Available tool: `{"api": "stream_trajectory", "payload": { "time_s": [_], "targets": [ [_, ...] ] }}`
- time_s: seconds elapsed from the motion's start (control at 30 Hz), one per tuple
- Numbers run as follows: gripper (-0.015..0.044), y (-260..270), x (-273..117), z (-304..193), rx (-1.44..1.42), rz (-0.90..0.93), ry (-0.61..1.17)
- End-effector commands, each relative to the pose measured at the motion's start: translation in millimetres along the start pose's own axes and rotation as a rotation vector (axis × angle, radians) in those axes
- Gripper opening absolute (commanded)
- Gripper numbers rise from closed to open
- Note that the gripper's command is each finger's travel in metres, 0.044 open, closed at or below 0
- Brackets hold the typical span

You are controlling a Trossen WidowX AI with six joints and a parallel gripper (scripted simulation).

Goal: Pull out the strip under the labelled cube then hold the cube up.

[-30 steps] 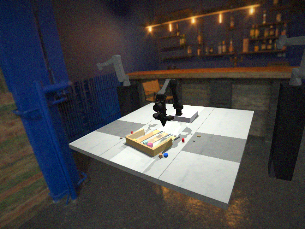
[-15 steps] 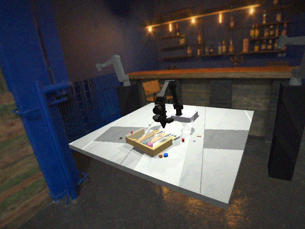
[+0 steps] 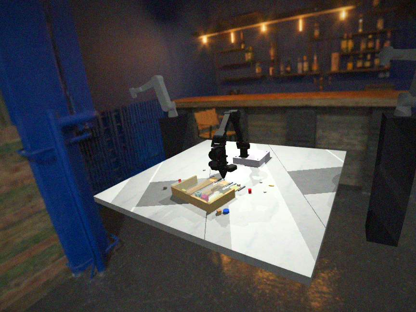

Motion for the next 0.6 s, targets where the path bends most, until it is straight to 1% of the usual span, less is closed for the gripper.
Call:
{"api": "stream_trajectory", "payload": {
  "time_s": [0.0, 0.57],
  "targets": [
    [0.0000, -1, 8, -1, 0.002, -0.007, 0.004],
    [0.0000, -5, 33, -3, 0.002, -0.007, 0.004]
  ]
}}
Point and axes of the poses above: the point midway between the two fingers, 35 mm back from their tips, its own x axis out along the fingers, its own y axis across the jaws, z = x × y, the point moved 3 cm from there along -x, back along the fingers, and after that the axes turned 4 degrees about -x, right-handed, at the moved point
